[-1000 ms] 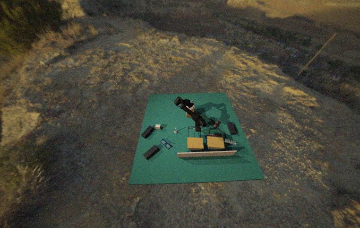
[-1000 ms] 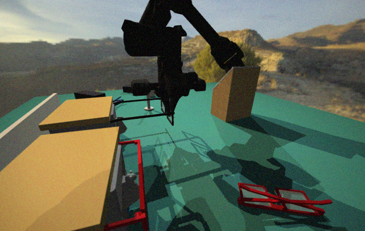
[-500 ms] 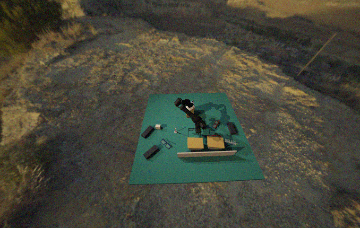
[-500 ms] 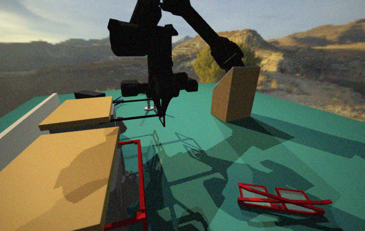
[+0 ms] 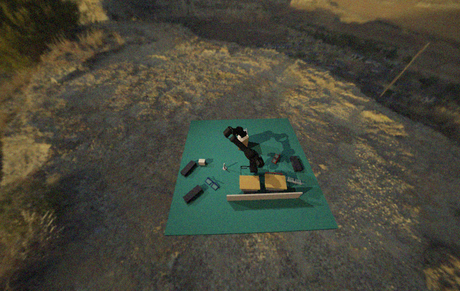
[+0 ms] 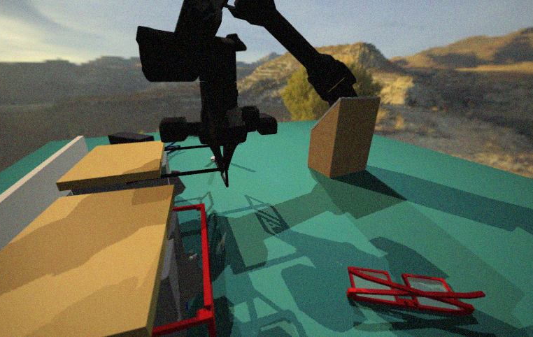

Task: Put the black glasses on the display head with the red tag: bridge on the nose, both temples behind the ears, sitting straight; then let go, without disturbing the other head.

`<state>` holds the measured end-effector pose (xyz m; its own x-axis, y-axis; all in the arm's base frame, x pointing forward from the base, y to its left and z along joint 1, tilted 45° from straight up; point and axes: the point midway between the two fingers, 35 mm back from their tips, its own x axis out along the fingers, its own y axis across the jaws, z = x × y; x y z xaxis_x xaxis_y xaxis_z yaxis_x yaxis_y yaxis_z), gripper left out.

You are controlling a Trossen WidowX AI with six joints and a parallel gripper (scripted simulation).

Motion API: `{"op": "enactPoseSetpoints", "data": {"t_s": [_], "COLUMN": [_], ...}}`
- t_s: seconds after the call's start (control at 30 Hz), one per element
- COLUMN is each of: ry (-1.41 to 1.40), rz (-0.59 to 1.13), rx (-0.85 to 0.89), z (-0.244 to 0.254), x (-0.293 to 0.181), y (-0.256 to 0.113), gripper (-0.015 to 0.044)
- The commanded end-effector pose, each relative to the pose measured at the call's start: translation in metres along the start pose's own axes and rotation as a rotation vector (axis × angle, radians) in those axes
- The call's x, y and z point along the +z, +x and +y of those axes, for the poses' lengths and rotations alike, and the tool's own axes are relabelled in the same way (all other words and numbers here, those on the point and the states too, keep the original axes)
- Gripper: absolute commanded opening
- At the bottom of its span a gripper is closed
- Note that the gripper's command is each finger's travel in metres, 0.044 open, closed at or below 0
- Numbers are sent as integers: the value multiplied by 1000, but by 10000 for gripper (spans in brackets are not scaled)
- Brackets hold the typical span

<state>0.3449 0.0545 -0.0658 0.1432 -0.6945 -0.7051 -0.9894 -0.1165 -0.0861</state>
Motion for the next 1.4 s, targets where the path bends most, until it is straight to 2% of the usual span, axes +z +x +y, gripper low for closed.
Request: {"op": "enactPoseSetpoints", "data": {"t_s": [0.0,1.37], "ry": [-5,-2], "rz": [8,8], "rx": [3,0], "z": [-5,-66], "x": [0,0], "y": [2,3], "gripper": [0,0]}}
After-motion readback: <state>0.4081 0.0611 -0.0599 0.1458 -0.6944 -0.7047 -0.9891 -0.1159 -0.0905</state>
